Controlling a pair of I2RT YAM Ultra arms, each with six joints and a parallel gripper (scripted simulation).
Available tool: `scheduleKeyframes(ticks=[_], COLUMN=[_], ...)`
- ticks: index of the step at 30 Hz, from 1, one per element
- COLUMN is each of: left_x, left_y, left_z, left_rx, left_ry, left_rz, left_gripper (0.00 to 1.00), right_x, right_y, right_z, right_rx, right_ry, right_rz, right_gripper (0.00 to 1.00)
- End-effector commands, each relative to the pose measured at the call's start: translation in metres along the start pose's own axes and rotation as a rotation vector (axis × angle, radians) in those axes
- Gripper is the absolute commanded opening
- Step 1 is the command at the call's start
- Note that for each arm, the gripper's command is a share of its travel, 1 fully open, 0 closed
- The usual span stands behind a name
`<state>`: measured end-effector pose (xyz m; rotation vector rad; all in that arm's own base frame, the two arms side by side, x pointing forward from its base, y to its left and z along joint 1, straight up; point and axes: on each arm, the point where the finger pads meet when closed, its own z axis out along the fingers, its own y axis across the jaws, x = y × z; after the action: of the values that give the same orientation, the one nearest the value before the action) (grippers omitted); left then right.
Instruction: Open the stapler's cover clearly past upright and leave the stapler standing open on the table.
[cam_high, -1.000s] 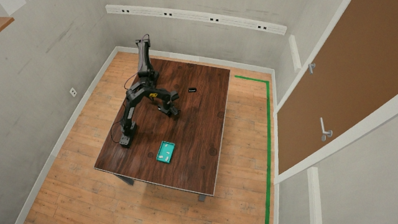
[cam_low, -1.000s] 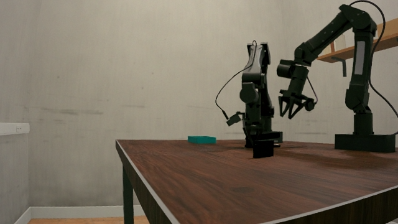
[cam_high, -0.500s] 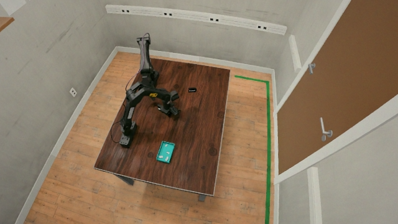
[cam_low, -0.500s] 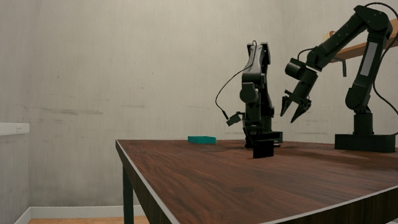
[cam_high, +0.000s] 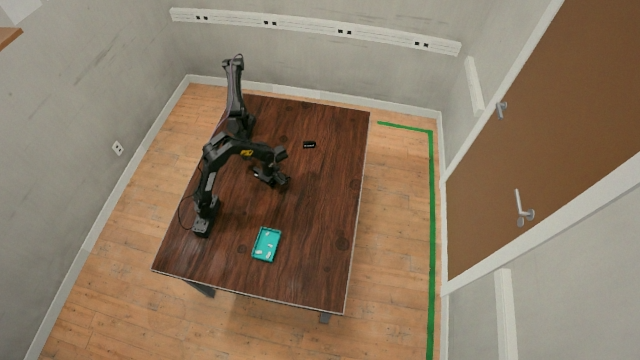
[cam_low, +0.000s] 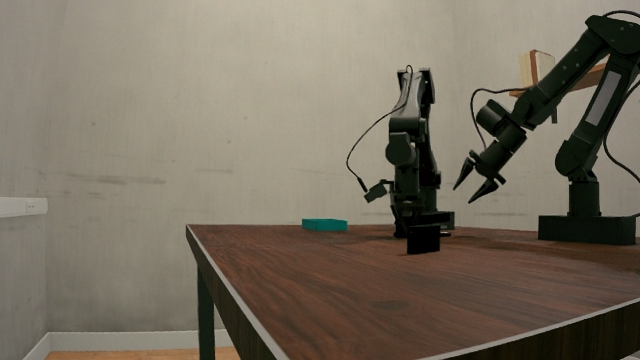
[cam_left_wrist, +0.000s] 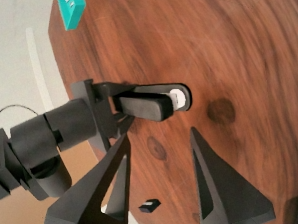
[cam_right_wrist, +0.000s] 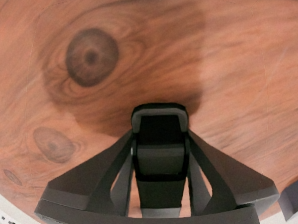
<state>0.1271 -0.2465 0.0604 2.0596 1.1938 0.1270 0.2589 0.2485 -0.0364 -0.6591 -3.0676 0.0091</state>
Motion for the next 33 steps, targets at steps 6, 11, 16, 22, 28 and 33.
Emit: scheduleKeyframes(ticks=[6,11,16,22,28,33], left_x=[-0.001,0.0,0.0,0.002,-0.002,0.003], left_y=[0.004,0.001,0.001,-0.005,-0.007,-0.013], left_z=[0.002,0.003,0.002,0.004,0.006,0.007], left_rx=[-0.208,-0.273,-0.322,-0.411,-0.485,-0.521], left_ry=[-0.018,-0.034,-0.047,-0.07,-0.094,-0.081], left_rz=[-0.359,-0.498,-0.601,-0.802,-0.979,-1.051], left_gripper=[0.5,0.5,0.5,0.5,0.5,0.5], right_x=[-0.002,-0.002,-0.002,-0.002,-0.002,-0.002], right_y=[0.003,0.003,0.003,0.003,0.003,0.003], right_z=[-0.005,-0.005,-0.005,-0.005,-0.005,-0.005], right_rx=[-0.018,-0.018,-0.018,-0.018,-0.018,-0.018], right_ry=[-0.008,-0.008,-0.008,-0.008,-0.008,-0.008], right_rz=[0.004,0.004,0.004,0.004,0.004,0.004], right_gripper=[0.33,0.33,0.33,0.33,0.33,0.33])
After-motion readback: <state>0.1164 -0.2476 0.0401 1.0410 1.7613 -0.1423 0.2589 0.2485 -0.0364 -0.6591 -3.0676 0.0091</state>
